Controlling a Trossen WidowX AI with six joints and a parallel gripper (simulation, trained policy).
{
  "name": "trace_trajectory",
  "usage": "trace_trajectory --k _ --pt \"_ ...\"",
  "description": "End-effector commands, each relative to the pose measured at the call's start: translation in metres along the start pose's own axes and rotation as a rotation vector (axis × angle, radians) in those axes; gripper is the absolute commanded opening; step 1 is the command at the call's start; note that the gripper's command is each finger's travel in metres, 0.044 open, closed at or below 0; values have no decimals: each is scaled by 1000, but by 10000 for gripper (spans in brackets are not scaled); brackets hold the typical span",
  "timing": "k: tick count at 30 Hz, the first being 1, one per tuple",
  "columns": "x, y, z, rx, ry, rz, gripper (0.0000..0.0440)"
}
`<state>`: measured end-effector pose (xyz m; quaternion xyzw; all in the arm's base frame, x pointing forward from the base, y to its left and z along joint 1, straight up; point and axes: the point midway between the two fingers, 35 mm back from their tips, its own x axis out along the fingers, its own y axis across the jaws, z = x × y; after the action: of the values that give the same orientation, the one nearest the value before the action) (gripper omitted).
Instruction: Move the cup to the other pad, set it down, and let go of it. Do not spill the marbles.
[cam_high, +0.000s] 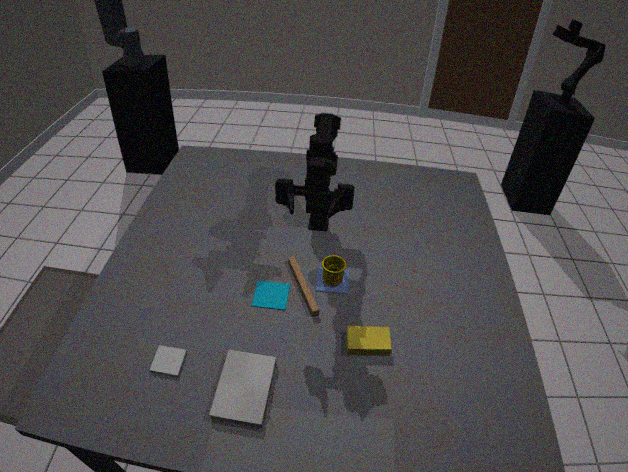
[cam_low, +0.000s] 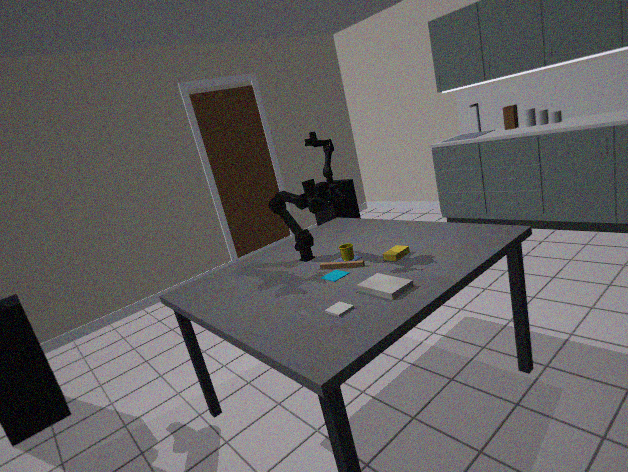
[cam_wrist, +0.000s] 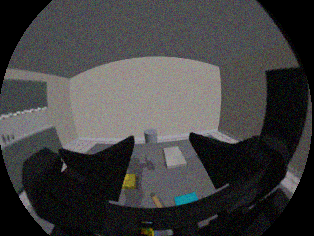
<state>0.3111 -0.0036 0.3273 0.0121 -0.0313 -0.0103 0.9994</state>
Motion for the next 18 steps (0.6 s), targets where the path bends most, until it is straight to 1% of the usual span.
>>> trace_trajectory --k 1,12,13,18 --pt "0 1 0 2 2 4 374" --pt "-5 8 0 40 66 34 88" --pt "-5 8 -1 46 75 36 72" --pt "-6 13 -2 90 125 53 74"
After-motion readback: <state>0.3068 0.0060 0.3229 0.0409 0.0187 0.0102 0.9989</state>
